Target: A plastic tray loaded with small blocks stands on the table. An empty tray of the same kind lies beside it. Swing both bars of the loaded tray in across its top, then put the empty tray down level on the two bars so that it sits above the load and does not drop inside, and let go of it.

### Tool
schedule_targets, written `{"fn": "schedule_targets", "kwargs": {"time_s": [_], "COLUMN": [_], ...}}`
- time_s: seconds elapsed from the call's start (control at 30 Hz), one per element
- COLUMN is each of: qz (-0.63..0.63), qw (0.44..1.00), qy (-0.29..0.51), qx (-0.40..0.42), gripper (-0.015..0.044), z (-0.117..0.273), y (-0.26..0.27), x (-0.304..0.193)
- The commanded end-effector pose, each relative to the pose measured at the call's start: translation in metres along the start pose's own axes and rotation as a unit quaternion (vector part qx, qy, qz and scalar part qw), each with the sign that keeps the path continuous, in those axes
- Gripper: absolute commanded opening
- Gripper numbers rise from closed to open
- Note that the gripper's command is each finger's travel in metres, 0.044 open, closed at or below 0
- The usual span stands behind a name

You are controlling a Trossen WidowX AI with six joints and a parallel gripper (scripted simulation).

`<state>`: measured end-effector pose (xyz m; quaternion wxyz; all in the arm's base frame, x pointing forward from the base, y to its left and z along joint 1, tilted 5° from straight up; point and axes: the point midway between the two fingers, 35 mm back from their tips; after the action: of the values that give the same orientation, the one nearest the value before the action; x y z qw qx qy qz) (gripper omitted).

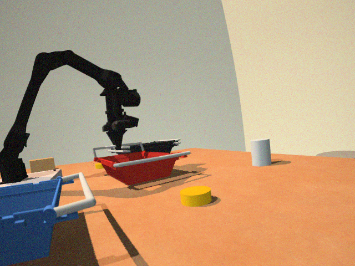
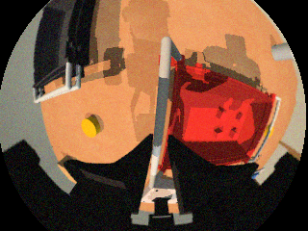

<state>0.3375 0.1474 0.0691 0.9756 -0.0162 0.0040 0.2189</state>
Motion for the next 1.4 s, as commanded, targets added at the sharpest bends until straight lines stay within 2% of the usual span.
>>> {"fn": "schedule_targets", "kwargs": {"time_s": [0.0,0.33,0.7,1.37], "qz": [-0.009,-0.009,-0.009,-0.007], "qw": [1.000,1.000,1.000,1.000], "qy": [0.004,0.004,0.004,0.005], "qx": [-0.012,-0.014,-0.014,-0.016], "gripper": [0.0084,0.0084,0.0084,0.0084], "z": [-0.003,-0.023,0.022,0.015], "y": [-0.021,-0.051,-0.046,-0.048], "x": [-0.002,-0.007,-0.004,-0.005]}}
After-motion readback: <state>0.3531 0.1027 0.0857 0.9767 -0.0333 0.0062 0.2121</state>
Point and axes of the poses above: the point midway between the two fingers, 35 mm back from their tips, its own z axis back along the fingers, its own y axis across the jaws, x = y × z, and after that the axes turned 9 degrees about z, right-handed
